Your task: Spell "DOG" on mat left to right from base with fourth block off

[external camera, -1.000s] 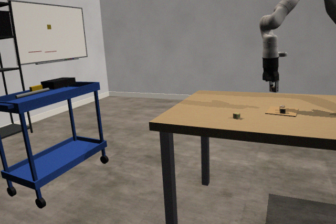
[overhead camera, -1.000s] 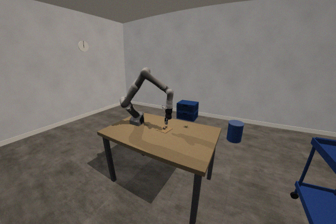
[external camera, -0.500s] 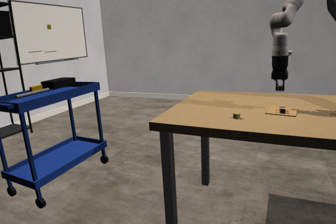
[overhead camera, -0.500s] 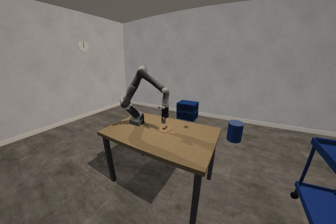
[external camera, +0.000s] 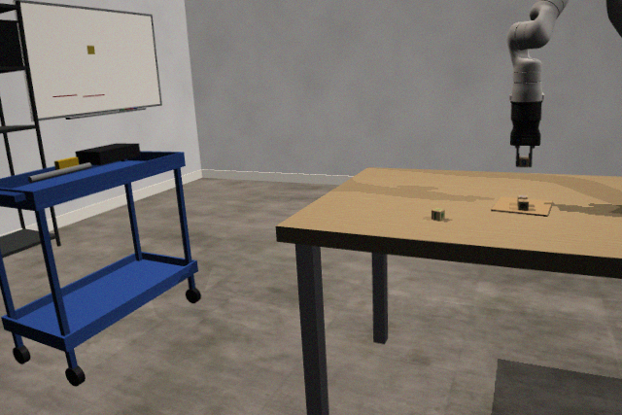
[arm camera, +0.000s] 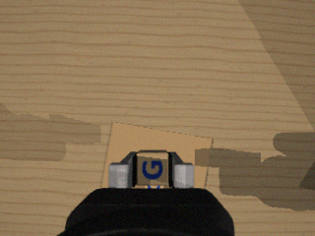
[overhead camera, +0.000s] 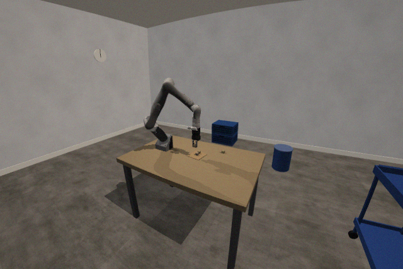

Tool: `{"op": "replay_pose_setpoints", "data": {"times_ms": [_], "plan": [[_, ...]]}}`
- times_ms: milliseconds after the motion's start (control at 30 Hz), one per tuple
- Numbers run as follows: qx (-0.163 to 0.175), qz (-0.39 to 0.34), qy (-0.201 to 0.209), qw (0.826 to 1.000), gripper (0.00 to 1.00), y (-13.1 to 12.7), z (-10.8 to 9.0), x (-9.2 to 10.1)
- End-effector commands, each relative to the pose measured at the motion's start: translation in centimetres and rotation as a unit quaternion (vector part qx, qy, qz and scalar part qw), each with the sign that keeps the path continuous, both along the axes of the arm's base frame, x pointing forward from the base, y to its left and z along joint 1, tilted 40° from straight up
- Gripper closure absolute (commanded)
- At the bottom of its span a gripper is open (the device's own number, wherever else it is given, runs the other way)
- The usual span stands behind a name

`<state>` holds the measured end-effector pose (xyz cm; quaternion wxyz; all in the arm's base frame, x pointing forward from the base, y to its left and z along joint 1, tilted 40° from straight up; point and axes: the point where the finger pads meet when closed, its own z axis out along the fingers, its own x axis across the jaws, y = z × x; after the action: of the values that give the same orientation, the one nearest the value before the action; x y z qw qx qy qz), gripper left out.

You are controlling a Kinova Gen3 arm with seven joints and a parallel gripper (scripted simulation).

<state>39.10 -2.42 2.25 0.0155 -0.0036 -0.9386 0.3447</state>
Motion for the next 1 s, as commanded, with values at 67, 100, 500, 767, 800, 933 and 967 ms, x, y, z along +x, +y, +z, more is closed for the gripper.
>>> {"op": "replay_pose_setpoints", "data": {"times_ms": [67,100,500,767,800,933,967], "plan": [[0.002,0.006,0.003,1.000,0.51,0.1,0.1,-0.1],[0.002,0.006,0.003,1.000,0.51,0.1,0.1,-0.1],[0.002,0.006,0.003,1.000,0.51,0.1,0.1,-0.1],[0.002,0.006,0.003,1.000,0.51,-0.1,-0.2,-0.1],[0.002,0.006,0.003,1.000,0.51,-0.2,-0.3,-0.1],[0.002,0.006,0.003,1.000,0.51,-0.9,-1.1,-0.1],[0.002,0.006,0.003,1.000,0.51,-0.9,-1.1,-0.1]]}}
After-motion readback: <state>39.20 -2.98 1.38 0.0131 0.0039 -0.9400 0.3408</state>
